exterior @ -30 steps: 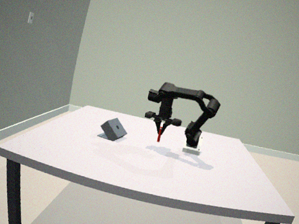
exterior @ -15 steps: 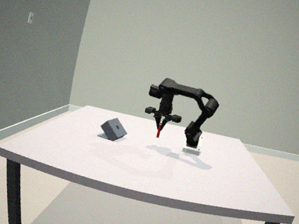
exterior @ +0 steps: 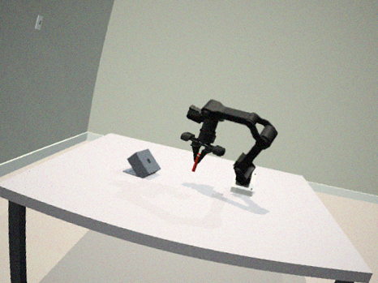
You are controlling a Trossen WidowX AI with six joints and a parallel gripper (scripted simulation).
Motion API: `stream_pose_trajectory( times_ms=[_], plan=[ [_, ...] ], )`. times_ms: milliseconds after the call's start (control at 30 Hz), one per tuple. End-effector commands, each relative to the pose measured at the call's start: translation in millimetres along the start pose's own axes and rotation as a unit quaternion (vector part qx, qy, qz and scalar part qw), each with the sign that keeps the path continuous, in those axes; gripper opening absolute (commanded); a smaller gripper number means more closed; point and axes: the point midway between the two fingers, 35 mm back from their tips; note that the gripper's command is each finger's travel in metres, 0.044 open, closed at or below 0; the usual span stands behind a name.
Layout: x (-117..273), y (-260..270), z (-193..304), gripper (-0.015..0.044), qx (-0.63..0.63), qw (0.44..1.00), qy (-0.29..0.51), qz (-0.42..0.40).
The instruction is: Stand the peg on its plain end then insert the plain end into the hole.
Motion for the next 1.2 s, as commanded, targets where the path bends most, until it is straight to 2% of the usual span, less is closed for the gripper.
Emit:
stream_pose_trajectory(
  times_ms=[0,1167],
  plan=[
    [-1.9,3.7,-1.9,0.0,-0.007,1.0,-0.002,-0.01],
    [-2.3,53.0,-1.4,0.0,-0.048,0.99,0.013,-0.131]
  ],
)
Point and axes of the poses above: the point midway between the two fingers, 35 mm back from their tips, its own x axis back along the fingers, its own y axis across the jaws, z = x × y, and after that the axes turned 6 degrees about -x, right-handed
